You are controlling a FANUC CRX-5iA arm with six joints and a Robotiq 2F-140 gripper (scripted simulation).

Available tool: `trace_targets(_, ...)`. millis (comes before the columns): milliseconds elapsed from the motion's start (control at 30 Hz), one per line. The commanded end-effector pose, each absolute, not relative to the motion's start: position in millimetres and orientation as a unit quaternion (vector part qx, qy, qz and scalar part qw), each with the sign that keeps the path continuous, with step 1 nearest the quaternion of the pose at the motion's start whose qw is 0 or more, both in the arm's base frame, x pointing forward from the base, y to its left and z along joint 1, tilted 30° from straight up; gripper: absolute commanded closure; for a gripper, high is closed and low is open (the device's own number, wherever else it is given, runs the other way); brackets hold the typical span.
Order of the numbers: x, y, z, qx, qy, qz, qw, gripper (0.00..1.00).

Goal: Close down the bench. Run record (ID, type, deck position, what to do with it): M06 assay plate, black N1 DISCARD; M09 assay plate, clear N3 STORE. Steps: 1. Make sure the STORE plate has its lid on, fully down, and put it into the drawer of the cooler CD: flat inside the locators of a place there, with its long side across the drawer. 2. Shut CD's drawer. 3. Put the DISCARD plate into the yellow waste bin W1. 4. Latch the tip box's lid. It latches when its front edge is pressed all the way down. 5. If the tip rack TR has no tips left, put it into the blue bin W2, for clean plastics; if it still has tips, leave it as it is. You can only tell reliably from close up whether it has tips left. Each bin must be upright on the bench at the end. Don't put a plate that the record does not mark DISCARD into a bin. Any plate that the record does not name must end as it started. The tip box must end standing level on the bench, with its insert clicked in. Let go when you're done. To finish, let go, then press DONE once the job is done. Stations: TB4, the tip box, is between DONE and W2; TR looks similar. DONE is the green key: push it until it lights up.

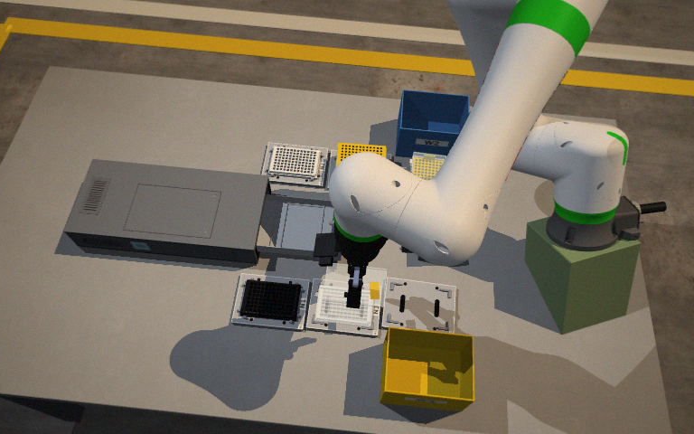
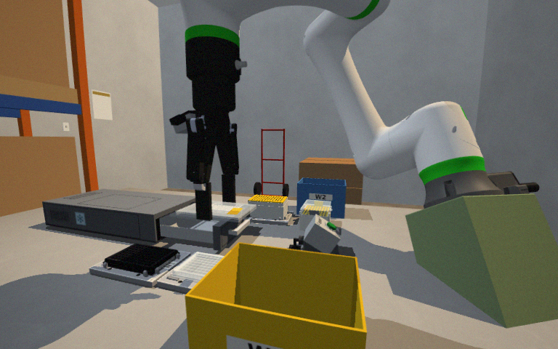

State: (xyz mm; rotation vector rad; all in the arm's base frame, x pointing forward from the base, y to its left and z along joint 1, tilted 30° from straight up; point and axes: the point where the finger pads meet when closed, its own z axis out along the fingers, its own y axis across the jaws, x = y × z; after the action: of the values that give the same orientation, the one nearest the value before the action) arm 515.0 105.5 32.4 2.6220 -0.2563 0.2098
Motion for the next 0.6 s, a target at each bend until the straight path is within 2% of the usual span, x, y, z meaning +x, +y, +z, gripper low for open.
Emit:
trace_targets(0, 523.4, 105.9, 34.1, 0.961, -0.094, 0.078, 0.246, 0.90)
trace_targets(567, 535.5, 104.9, 34.6, 0.961, -0.094, 0.078, 0.246, 0.90)
